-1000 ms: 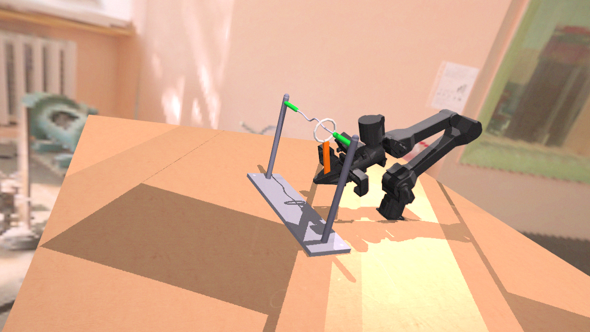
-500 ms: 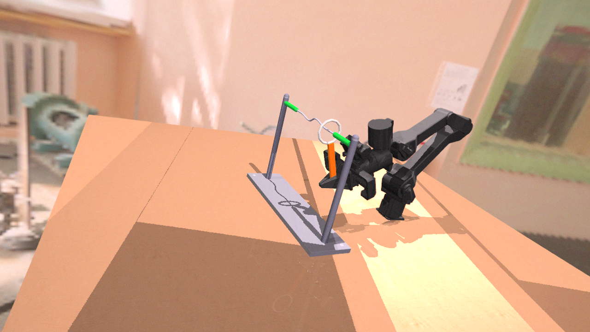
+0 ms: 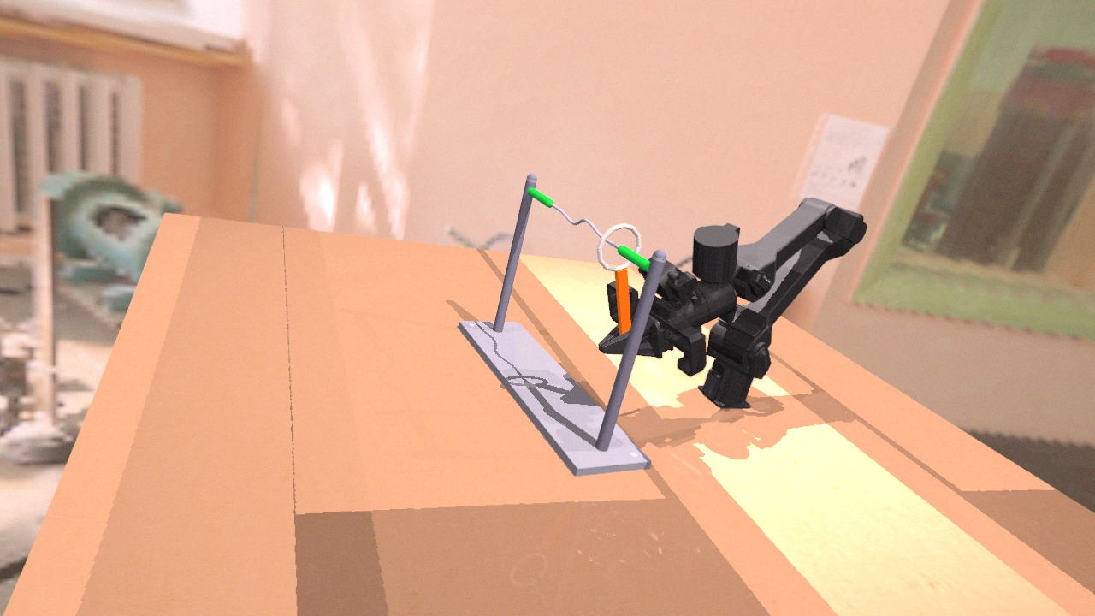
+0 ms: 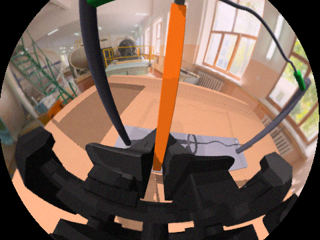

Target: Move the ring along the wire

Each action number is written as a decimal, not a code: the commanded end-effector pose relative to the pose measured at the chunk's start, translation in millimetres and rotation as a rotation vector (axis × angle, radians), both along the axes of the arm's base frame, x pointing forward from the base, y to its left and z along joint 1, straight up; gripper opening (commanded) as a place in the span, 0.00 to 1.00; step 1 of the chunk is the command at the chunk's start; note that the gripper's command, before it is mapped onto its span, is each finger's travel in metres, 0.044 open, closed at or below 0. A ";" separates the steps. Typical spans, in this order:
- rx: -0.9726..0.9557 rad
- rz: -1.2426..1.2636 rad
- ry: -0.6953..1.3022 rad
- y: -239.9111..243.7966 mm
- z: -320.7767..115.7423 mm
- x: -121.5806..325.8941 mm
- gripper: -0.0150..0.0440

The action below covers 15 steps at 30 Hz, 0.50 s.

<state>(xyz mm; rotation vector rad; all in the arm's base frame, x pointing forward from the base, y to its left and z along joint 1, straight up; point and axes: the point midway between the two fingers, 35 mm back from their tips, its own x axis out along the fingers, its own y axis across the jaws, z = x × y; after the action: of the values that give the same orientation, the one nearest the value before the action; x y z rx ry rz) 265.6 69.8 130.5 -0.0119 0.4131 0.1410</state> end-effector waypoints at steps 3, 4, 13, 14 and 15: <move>0.002 -0.002 0.002 6.1 -0.4 0.5 0.00; 0.002 -0.001 0.002 7.1 -0.4 0.4 0.00; 0.004 0.001 0.000 16.1 -0.4 -0.6 0.00; 0.004 0.001 0.000 17.1 -0.4 -0.7 0.00; 0.005 0.002 0.000 18.1 -0.4 -0.8 0.00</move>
<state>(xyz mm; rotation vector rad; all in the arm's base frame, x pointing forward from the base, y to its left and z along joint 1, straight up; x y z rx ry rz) 263.8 84.7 129.9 -0.0092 0.4114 0.1455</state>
